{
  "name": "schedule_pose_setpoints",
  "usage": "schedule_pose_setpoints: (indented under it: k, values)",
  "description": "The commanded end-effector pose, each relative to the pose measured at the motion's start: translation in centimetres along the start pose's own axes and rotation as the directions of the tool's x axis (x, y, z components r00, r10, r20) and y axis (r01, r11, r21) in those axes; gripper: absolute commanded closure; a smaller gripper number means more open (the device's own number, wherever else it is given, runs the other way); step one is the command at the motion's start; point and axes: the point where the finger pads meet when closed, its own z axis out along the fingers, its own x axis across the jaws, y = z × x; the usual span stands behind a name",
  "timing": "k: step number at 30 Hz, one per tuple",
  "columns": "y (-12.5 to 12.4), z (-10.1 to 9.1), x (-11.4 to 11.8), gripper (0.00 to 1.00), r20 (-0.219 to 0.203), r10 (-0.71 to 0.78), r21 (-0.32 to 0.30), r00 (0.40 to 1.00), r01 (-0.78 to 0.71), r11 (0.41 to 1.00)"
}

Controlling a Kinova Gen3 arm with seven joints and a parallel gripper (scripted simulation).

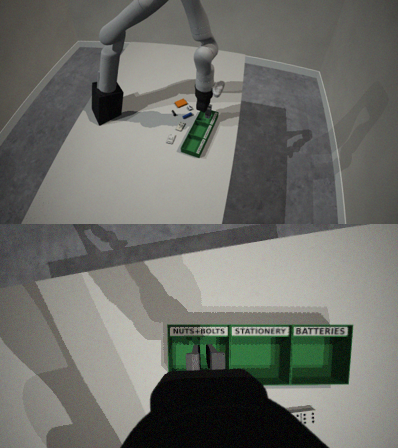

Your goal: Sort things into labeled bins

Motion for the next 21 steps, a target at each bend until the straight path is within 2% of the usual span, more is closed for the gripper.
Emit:
schedule_pose_setpoints:
  k: [1,5,10,16,19,21]
  values:
    - [-0.3,-0.7,0.0,0.69,-0.001,0.000,0.009,1.000,0.000,1.000]
    - [-0.3,-0.9,0.0,0.69,-0.001,0.000,0.009,1.000,0.000,1.000]
    - [-0.3,-2.7,0.0,0.69,-0.001,0.000,0.009,1.000,0.000,1.000]
    - [-0.3,-2.7,0.0,0.69,-0.001,0.000,0.009,1.000,0.000,1.000]
    - [-0.3,-5.2,0.0,0.69,-0.001,0.000,0.009,1.000,0.000,1.000]
    - [-0.3,-5.2,0.0,0.69,-0.001,0.000,0.009,1.000,0.000,1.000]
